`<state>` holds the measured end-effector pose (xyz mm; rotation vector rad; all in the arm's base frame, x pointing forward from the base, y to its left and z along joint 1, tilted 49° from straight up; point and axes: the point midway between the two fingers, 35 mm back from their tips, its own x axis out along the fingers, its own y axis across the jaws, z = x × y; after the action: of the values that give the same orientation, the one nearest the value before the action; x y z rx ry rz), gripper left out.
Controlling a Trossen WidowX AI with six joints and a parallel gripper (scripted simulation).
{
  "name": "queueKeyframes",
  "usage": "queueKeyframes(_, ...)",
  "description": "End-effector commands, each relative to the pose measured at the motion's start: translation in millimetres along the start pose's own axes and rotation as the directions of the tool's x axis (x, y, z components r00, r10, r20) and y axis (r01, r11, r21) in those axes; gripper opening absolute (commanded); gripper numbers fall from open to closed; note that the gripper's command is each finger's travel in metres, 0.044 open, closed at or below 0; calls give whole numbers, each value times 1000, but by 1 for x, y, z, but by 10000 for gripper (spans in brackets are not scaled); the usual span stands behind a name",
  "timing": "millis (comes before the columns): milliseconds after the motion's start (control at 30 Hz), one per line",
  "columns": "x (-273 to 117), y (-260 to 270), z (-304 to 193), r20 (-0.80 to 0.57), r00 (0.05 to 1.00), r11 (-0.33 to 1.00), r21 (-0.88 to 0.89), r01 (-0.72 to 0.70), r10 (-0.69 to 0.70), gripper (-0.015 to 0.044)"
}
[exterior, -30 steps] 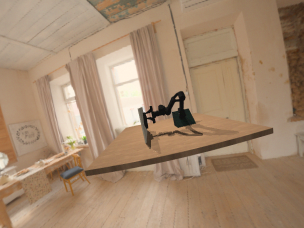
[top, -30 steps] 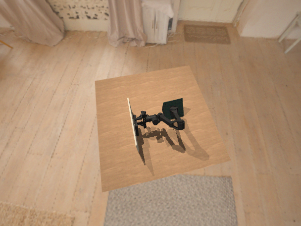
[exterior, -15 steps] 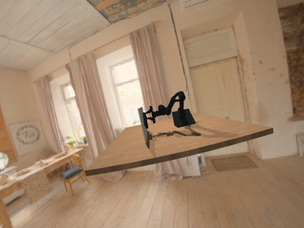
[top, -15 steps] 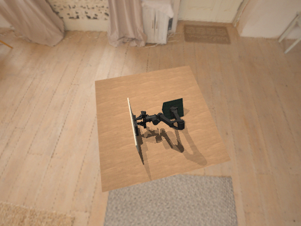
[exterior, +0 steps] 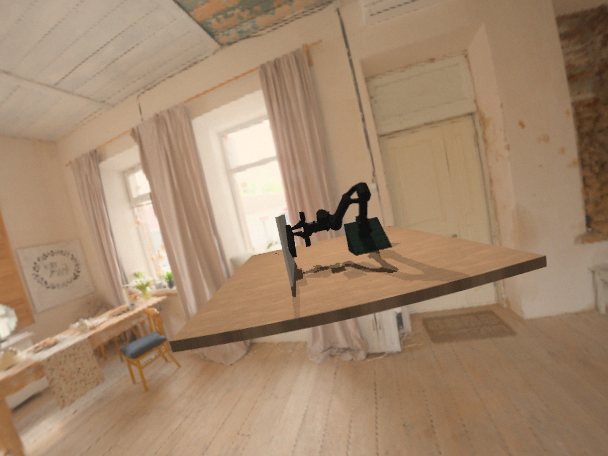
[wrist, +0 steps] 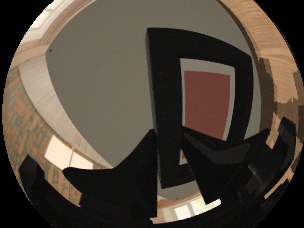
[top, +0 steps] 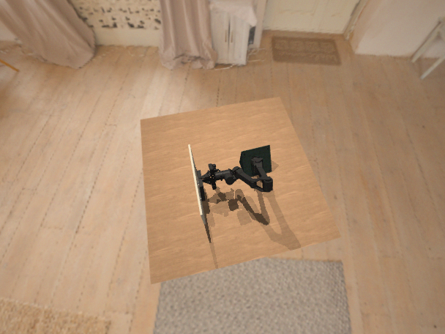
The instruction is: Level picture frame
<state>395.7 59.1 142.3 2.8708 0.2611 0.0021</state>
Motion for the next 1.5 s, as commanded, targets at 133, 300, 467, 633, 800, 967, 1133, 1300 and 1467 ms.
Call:
queueKeyframes(133, 0, 0, 0, 0, 1000, 1000, 6, 1, -1, 0)
queueKeyframes(300, 0, 0, 0, 0, 1000, 1000, 6, 1, -1, 0)
queueKeyframes(467, 0, 1, 0, 0, 1000, 1000, 6, 1, -1, 0)
queueKeyframes(633, 0, 3, 0, 0, 1000, 1000, 6, 1, -1, 0)
queueKeyframes(800, 0, 4, 0, 0, 1000, 1000, 6, 1, -1, 0)
queueKeyframes(967, 0, 6, 0, 0, 1000, 1000, 6, 1, -1, 0)
queueKeyframes(1133, 0, 8, 0, 0, 1000, 1000, 6, 1, -1, 0)
queueKeyframes(1300, 0, 9, 0, 0, 1000, 1000, 6, 1, -1, 0)
queueKeyframes(1467, 0, 10, 0, 0, 1000, 1000, 5, 1, -1, 0)
